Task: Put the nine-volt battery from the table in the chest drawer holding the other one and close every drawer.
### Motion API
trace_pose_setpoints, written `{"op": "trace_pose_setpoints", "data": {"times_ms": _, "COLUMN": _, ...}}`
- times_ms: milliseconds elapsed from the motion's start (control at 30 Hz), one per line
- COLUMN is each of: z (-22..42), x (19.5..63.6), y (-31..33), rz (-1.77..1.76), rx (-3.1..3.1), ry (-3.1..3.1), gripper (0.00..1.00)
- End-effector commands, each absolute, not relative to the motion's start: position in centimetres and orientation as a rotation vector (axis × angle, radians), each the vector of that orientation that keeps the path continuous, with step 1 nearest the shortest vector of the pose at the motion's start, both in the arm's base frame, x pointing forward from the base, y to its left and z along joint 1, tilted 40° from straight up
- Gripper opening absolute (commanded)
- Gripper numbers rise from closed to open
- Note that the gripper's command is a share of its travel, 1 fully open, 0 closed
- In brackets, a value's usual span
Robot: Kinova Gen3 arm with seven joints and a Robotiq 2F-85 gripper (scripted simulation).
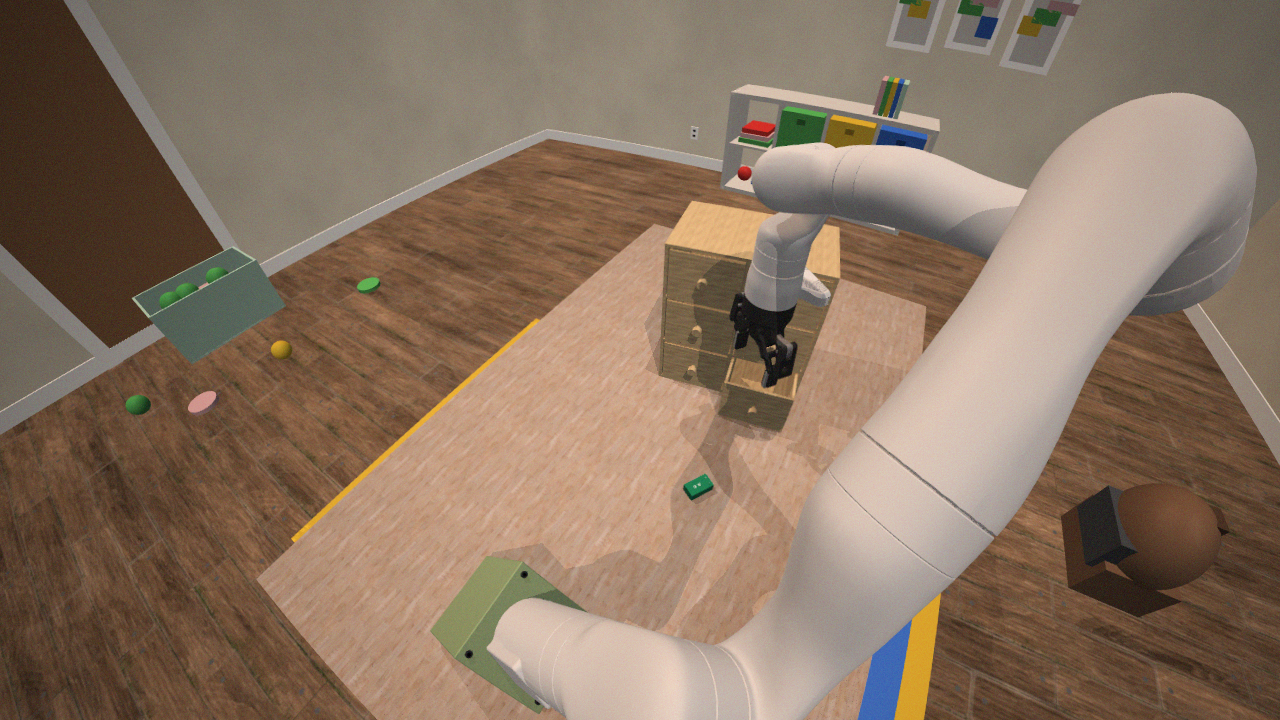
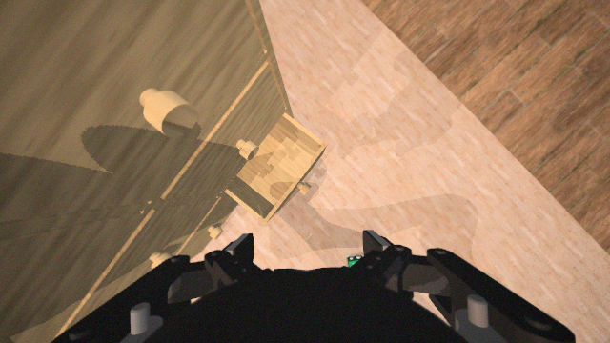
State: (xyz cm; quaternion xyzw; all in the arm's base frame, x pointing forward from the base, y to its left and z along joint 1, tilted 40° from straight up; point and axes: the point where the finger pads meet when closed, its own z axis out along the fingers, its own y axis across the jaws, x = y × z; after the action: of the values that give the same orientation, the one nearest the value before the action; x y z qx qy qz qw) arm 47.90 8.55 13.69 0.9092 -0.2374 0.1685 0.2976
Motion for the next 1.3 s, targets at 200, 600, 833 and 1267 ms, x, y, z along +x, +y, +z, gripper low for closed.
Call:
{"op": "trace_pose_setpoints", "data": {"times_ms": 200, "z": 14.3, "x": 47.1, "y": 8.7, "rz": 0.508, "rx": 2.376, "ry": -0.812, "gripper": 1.00}}
{"op": "trace_pose_setpoints", "data": {"times_ms": 600, "z": 14.8, "x": 46.5, "y": 8.9, "rz": 0.573, "rx": 2.318, "ry": -1.017, "gripper": 1.00}}
{"op": "trace_pose_setpoints", "data": {"times_ms": 833, "z": 15.1, "x": 46.1, "y": 9.0, "rz": 0.614, "rx": 2.272, "ry": -1.147, "gripper": 1.00}}
{"op": "trace_pose_setpoints", "data": {"times_ms": 1267, "z": 15.8, "x": 45.2, "y": 9.3, "rz": 0.696, "rx": 2.156, "ry": -1.417, "gripper": 1.00}}
